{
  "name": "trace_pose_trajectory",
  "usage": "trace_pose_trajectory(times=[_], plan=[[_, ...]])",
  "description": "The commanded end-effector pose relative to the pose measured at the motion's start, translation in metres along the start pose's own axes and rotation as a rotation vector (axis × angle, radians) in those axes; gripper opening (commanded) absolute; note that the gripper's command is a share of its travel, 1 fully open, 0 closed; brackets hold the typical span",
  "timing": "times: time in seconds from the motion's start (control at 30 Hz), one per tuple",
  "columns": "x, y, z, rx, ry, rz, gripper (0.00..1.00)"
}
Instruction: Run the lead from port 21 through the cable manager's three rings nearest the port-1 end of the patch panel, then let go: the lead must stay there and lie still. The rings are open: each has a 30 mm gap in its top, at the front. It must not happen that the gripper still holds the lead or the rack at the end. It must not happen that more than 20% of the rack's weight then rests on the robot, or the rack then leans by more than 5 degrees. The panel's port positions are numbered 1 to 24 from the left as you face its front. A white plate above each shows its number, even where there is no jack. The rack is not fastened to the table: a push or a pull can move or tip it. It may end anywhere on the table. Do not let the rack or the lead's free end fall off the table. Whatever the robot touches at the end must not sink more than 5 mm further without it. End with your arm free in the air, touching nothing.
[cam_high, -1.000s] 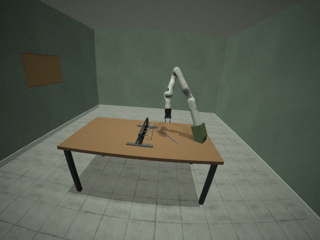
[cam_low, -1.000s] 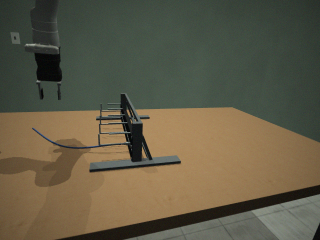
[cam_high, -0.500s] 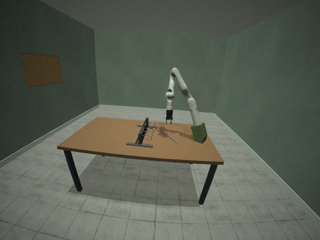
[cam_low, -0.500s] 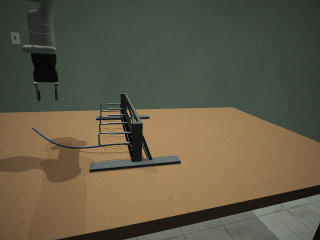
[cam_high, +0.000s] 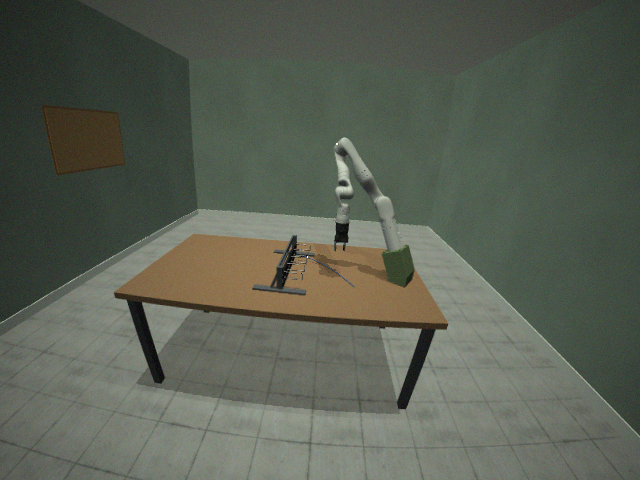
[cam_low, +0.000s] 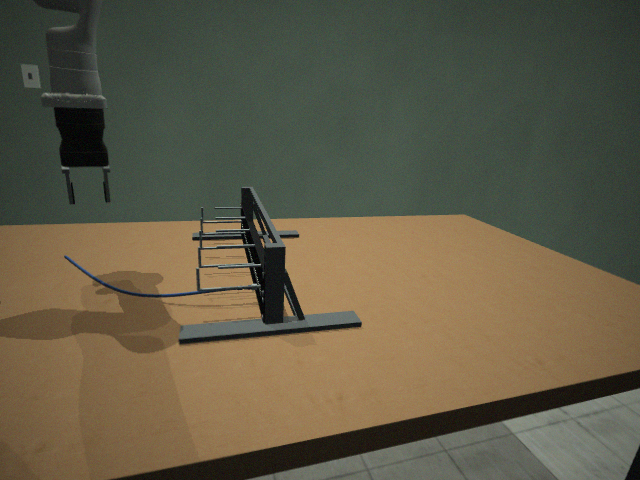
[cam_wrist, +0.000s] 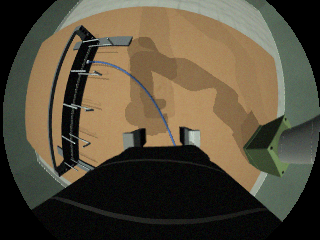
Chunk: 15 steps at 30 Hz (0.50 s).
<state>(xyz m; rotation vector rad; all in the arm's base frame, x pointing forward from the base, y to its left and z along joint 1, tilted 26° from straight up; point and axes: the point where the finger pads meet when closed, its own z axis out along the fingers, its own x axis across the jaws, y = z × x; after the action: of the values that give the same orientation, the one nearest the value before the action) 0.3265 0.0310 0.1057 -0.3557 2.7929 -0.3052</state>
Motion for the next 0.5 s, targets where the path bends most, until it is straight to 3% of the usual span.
trace_pose_trajectory(times=[0.0, 0.47], plan=[[0.003, 0.007, 0.002, 0.004, 0.004, -0.027, 1.0], [0.014, 0.017, 0.011, 0.072, 0.01, -0.094, 1.0]])
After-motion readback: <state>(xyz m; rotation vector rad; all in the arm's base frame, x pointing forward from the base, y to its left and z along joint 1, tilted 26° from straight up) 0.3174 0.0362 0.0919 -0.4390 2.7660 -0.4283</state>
